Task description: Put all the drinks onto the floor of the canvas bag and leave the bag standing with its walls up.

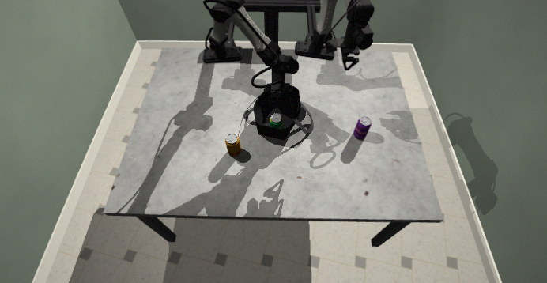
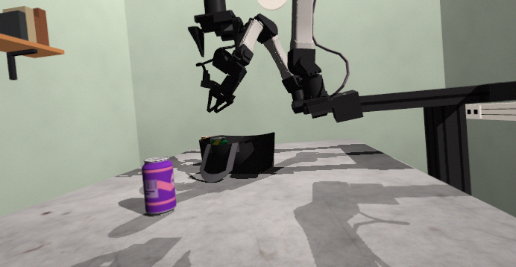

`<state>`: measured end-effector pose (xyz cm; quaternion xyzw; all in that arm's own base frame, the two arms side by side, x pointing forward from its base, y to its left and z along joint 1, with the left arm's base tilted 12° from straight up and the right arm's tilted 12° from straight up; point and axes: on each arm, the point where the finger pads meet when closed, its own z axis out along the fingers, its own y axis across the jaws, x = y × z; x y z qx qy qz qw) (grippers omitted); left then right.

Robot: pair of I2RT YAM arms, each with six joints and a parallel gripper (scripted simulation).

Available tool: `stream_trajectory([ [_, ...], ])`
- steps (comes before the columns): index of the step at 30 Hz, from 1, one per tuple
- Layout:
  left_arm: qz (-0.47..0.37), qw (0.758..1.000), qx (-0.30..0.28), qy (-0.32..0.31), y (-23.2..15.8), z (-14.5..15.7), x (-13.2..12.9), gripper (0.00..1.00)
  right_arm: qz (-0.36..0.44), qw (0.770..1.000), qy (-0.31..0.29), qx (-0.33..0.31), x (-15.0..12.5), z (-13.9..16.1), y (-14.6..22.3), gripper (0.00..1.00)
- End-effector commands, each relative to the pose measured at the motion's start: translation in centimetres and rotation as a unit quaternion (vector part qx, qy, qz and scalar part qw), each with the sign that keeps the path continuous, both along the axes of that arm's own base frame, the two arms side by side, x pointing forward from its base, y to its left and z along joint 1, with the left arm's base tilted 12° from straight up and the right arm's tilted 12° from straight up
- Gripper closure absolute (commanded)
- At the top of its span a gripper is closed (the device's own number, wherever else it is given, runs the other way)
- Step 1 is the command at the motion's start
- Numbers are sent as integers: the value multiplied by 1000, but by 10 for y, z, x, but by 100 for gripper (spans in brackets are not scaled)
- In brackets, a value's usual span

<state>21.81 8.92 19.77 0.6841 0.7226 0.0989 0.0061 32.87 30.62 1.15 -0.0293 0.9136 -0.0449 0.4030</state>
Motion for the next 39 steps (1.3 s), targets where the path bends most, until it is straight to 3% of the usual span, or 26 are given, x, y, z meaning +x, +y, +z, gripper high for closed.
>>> stream_trajectory([
  [1,-4,1000,-1,-9,-1,3,2,0,-9,1000,-1,-4,-3,5,-10,14],
  [5,-4,1000,-1,-9,-1,3,2,0,-9,1000,-18,21,9,14,3,14],
  [11,-4,1000,-1,-9,-1,3,2,0,-6,1000,-3,-4,-1,-6,-8,14],
  [13,-4,1000,-1,-9,-1,3,2,0,-7,1000,-9,6,3,1,-1,14],
  [39,-4,1000,-1,-9,-1,3,2,0,9,1000,-12,14,-2,18,-69,14],
])
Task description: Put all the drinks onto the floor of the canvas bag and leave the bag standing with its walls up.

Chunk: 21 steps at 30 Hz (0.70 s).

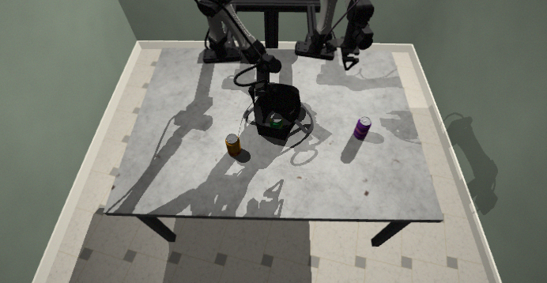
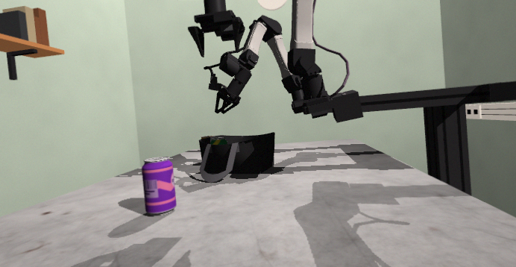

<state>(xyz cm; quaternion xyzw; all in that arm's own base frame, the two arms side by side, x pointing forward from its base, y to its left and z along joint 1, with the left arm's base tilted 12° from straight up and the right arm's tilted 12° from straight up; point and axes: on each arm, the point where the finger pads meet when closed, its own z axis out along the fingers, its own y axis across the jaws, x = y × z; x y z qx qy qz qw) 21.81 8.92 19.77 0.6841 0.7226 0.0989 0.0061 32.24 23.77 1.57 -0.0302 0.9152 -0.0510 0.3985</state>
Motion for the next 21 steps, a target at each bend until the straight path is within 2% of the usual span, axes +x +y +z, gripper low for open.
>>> stream_trajectory([
  [1,-4,1000,-1,-9,-1,3,2,0,11,1000,-16,19,4,14,-4,14],
  [12,-4,1000,-1,-9,-1,3,2,0,12,1000,-17,17,2,17,-37,14],
  [15,-4,1000,-1,-9,-1,3,2,0,4,1000,-16,18,2,17,-38,14],
  [17,-4,1000,-1,-9,-1,3,2,0,15,999,-20,21,5,19,-23,14],
  [21,-4,1000,-1,-9,-1,3,2,0,5,1000,-18,19,8,17,-31,14],
])
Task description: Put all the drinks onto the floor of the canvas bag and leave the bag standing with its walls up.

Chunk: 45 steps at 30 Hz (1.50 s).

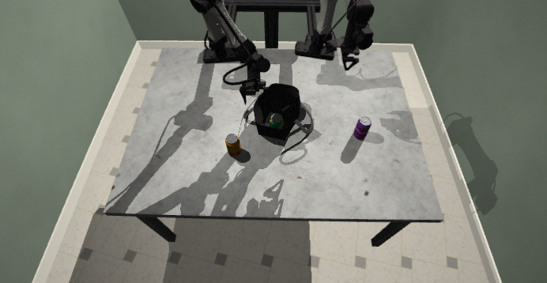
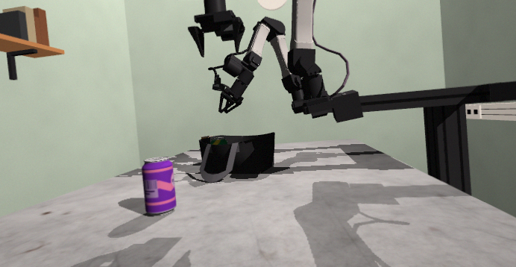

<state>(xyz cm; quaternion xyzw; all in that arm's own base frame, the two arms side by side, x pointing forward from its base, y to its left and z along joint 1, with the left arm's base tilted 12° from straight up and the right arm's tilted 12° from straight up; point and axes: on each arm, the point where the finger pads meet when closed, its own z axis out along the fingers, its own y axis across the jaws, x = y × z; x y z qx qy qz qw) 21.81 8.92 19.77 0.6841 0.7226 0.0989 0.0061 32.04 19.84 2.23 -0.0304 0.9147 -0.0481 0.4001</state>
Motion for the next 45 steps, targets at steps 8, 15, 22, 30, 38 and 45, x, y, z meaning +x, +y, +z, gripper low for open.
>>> stream_trajectory([
  [8,-4,1000,-1,-9,-1,3,2,0,12,1000,-15,13,2,13,-24,14],
  [15,-4,1000,-1,-9,-1,3,2,0,12,1000,-14,11,1,14,-39,14],
  [22,-4,1000,-1,-9,-1,3,2,0,14,1000,-15,10,0,17,-59,14],
  [30,-4,1000,-1,-9,-1,3,2,0,15,1000,-14,9,-1,18,-77,14],
  [38,-4,1000,-1,-9,-1,3,2,0,16,1000,-15,6,-3,20,-101,14],
  [45,-4,1000,-1,-9,-1,3,2,0,13,1000,-17,8,-1,22,-96,14],
])
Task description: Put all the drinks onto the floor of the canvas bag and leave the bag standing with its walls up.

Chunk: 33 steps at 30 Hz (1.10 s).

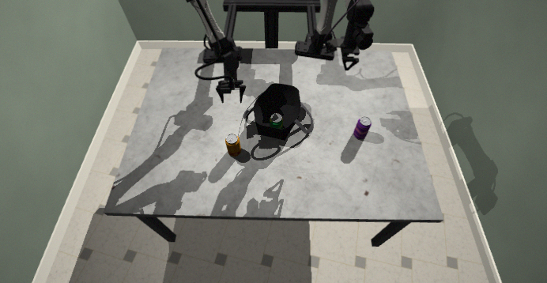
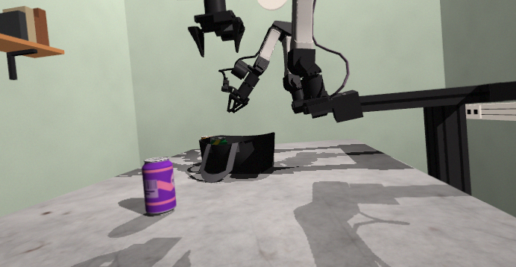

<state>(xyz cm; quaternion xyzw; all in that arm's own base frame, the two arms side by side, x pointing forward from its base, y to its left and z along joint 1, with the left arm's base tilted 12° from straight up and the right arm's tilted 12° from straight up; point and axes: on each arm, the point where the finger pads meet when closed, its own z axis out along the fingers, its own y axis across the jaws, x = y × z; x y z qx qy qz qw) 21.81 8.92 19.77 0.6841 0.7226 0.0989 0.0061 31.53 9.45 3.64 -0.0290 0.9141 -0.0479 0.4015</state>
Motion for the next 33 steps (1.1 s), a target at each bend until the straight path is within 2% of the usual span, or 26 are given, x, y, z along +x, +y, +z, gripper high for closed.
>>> stream_trajectory([
  [1,-3,1000,0,-8,-1,3,2,0,7,1000,-14,6,5,5,3,14],
  [2,-4,1000,-1,-9,-1,3,2,0,5,1000,-3,0,-1,-3,-2,14],
  [3,-5,999,6,-31,0,12,4,0,5,1000,-8,3,3,1,0,14],
  [4,-5,1000,-7,5,0,-8,3,0,9,1000,-11,5,4,4,4,14],
  [5,-4,1000,3,-23,-1,9,2,0,10,1000,-11,5,4,4,5,14],
  [6,-3,1000,3,-21,0,9,2,0,10,1000,-12,4,4,4,5,16],
  [22,2,1000,1,-17,0,7,3,0,-1,1000,-23,12,10,12,7,16],
  [27,1,1000,0,-14,-1,6,2,0,15,1000,-19,8,41,9,13,16],
  [31,1,1000,0,-14,-1,6,2,0,23,1000,-13,2,81,-2,16,16],
  [32,1,1000,0,-14,-1,6,2,0,20,1000,1,-2,65,-4,14,16],
  [33,1,1000,0,-14,-1,6,2,0,20,1000,1,-2,65,-4,14,16],
])
